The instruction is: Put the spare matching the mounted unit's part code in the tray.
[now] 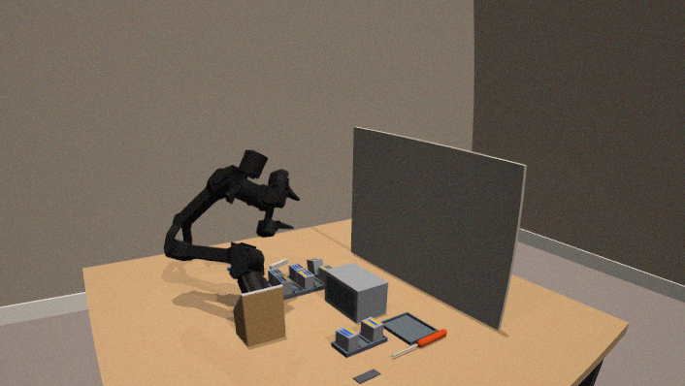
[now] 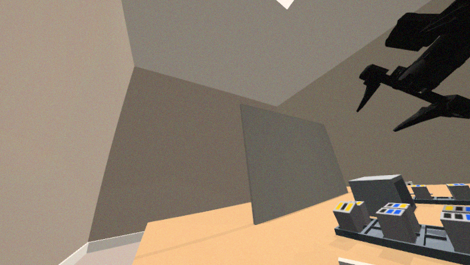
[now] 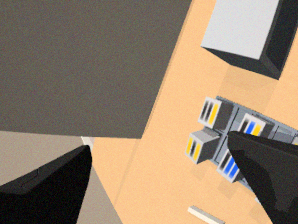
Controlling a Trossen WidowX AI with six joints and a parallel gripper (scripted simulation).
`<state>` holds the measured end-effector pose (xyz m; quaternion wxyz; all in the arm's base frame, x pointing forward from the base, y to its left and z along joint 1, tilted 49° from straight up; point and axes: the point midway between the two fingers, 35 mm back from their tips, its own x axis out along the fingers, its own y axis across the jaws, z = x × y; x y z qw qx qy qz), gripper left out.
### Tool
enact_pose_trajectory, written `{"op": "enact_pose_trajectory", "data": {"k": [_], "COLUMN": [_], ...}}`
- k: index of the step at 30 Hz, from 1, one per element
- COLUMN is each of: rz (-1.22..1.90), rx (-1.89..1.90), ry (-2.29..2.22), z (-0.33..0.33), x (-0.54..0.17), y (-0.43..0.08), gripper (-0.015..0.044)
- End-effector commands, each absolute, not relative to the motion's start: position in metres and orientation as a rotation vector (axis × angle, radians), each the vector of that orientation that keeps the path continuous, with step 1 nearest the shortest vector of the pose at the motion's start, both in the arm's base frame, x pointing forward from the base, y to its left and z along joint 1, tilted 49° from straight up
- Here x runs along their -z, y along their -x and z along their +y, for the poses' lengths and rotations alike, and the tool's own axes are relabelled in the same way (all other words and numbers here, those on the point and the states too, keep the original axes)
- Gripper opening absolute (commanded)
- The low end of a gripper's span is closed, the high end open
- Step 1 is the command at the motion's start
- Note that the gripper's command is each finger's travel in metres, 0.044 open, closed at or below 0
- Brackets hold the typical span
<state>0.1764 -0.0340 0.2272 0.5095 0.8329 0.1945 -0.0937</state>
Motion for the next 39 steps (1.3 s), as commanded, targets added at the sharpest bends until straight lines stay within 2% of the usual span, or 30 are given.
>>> {"op": "enact_pose_trajectory", "data": {"k": [1,2,10,26,39], "rz": [0.469,0.469,0.503,0.942,1.236], "rx": [0.226,0.226,0.234,0.164,-0.191], "ry": [-2.006,-2.006,-1.968,-1.467,-0.976], "z": [-0.034,-0.034,-0.040,-0.099,-0.150], "x": [-0.227,-0.227,-0.230,-0.222,-0.153], "y": [-0.176,-0.176,-0.181,-0.251,-0.324], "gripper": [0.0426,0.0440,0.0440,0.0440,0.0440]}}
